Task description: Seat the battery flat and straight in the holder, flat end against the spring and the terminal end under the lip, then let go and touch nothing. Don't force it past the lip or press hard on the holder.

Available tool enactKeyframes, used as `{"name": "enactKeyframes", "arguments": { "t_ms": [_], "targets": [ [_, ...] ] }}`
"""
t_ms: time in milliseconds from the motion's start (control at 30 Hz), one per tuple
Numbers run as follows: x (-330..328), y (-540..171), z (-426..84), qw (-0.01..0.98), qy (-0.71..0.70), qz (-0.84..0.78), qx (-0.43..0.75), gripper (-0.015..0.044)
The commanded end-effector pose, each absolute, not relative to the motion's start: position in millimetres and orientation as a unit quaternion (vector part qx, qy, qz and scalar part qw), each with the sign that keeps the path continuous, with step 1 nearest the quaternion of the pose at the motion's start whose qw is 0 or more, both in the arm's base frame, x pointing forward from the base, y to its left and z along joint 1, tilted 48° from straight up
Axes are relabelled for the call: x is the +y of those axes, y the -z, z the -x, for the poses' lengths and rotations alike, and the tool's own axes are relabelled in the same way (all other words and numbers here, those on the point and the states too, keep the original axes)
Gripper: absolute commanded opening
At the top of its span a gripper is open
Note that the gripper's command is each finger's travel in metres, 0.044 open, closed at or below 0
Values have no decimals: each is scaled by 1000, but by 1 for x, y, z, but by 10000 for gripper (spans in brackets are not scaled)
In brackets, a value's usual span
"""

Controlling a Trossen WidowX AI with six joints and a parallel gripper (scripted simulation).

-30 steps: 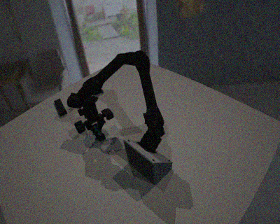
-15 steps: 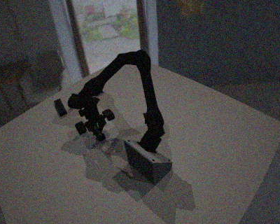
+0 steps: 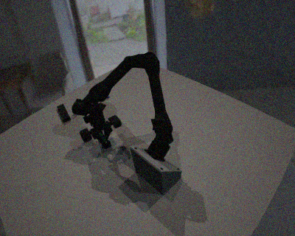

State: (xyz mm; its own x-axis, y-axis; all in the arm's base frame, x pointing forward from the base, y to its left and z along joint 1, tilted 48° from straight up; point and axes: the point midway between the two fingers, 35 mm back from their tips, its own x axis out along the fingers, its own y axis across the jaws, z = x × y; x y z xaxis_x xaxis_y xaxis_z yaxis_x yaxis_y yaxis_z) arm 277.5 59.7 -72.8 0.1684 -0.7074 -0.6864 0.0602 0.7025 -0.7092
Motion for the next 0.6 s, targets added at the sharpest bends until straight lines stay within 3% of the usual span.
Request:
{"name": "enactKeyframes", "arguments": {
  "t_ms": [0,33,167,567],
  "targets": [
    [59,73,-277,713,270,276,585,75],
    [59,73,-277,713,270,276,585,75],
    [59,73,-277,713,270,276,585,177],
    [70,63,-275,713,269,276,586,177]
  ]
}}
